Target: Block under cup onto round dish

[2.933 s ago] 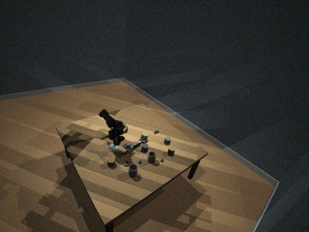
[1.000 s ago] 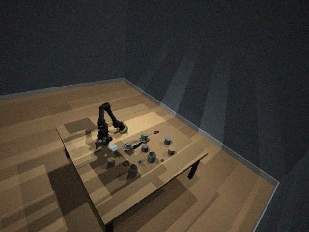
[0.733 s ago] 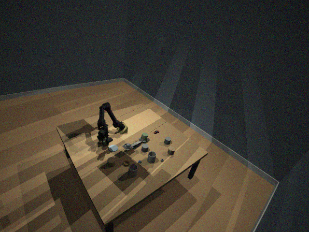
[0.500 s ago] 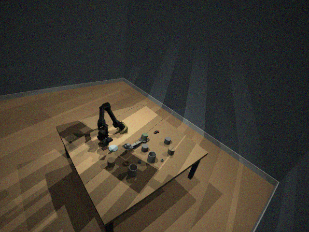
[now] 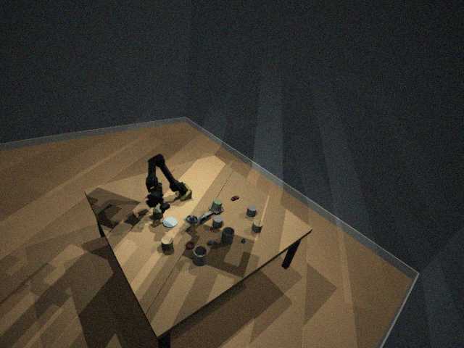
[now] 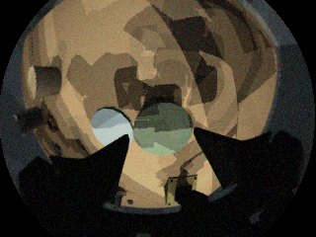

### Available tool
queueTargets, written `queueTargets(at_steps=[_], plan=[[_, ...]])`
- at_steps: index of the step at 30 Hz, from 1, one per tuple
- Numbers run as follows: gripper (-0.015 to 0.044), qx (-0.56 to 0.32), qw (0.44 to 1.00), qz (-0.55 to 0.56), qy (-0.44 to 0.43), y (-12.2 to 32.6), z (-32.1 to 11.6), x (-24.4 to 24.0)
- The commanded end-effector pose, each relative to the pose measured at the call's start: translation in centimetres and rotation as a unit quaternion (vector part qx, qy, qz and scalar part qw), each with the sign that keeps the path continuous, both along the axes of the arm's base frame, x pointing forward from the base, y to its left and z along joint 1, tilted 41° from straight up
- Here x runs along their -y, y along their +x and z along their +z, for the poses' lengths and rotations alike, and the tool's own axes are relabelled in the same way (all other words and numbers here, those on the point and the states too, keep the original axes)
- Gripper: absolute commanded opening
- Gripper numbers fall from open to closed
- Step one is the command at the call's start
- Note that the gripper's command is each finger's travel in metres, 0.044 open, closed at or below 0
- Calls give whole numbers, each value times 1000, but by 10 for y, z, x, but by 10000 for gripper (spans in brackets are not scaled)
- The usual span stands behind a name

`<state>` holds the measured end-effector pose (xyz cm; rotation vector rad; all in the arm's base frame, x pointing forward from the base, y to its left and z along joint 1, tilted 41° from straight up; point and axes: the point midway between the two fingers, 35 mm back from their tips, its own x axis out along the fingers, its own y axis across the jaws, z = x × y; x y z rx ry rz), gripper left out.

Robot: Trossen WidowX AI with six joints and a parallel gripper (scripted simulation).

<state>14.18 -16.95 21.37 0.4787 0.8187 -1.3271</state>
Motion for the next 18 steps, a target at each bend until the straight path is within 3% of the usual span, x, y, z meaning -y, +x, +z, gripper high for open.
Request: queueTargets(at_steps=[1, 4, 11, 18], plan=[[440, 5, 1000, 1, -5, -1, 19, -13], [440, 5, 1000, 1, -5, -1, 19, -13], [260, 3, 998, 57, -15, 11, 33, -22], [260, -56, 991, 125, -12, 29, 32, -27]])
